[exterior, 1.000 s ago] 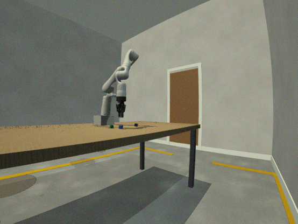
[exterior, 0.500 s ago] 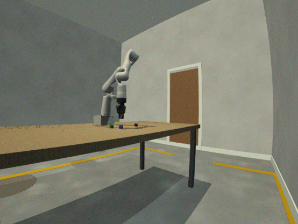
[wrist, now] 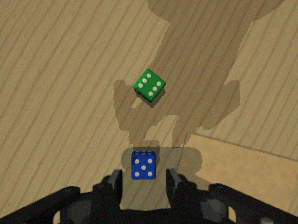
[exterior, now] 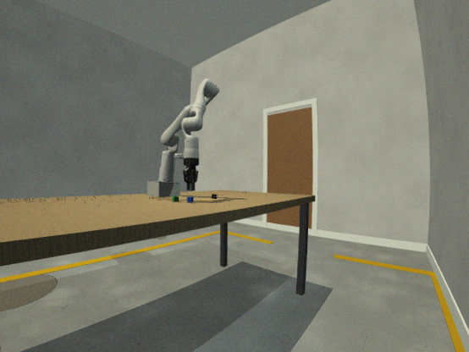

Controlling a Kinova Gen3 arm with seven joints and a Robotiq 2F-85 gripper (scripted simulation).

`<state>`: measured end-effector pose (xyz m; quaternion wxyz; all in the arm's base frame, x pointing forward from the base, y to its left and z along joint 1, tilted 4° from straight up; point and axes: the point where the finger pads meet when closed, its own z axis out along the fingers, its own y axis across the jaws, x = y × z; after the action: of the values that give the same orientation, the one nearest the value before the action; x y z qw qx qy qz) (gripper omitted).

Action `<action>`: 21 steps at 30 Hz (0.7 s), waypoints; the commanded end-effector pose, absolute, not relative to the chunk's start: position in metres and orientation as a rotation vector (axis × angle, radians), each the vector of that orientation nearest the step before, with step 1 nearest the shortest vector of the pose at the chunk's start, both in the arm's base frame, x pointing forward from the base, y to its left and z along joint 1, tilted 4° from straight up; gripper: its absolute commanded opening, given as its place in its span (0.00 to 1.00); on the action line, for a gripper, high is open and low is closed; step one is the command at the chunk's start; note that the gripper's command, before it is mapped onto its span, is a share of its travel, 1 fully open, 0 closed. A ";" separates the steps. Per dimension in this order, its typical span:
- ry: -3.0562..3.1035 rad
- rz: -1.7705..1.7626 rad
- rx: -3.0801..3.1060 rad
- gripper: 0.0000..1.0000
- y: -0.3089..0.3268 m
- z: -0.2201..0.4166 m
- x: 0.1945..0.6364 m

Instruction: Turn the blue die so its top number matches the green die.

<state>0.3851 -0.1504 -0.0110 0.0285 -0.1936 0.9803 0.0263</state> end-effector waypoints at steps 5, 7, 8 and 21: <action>3.032 0.083 -0.592 0.41 -0.151 -0.021 0.383; 3.032 0.083 -0.592 0.41 -0.151 -0.022 0.383; 3.032 0.083 -0.592 0.41 -0.151 -0.023 0.383; 3.032 0.083 -0.592 0.41 -0.151 -0.031 0.383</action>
<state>0.3838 -0.1501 -0.0308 0.0259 -0.1922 0.9806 0.0270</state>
